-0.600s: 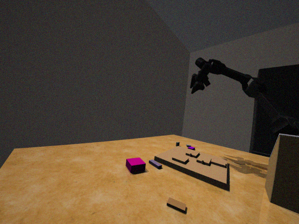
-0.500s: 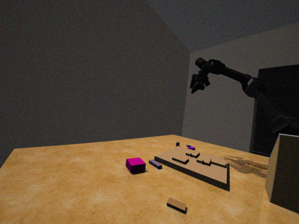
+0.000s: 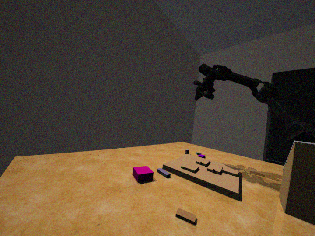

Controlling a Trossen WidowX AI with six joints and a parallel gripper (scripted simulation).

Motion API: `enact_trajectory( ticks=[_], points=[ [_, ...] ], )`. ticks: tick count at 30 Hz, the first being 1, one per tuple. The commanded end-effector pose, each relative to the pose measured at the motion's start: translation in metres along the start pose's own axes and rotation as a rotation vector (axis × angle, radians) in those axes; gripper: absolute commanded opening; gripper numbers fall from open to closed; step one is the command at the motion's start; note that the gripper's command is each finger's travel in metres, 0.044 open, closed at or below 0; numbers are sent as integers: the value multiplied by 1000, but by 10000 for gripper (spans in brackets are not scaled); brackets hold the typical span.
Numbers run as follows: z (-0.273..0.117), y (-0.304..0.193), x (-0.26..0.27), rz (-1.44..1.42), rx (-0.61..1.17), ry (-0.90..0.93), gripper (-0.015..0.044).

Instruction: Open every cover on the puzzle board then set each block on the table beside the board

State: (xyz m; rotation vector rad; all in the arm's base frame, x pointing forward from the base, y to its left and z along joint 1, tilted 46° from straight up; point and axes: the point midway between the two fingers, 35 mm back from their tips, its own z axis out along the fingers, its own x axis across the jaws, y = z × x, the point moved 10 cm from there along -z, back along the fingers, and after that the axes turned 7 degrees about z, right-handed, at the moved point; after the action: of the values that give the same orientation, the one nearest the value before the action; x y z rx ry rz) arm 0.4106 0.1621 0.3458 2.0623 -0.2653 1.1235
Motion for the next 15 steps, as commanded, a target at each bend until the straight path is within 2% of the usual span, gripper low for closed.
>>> enact_trajectory(
  ticks=[1,15],
  points=[
    [3,-4,-5,-58,9,-14,0],
    [32,-44,-52,-448,63,-115,0]
  ],
)
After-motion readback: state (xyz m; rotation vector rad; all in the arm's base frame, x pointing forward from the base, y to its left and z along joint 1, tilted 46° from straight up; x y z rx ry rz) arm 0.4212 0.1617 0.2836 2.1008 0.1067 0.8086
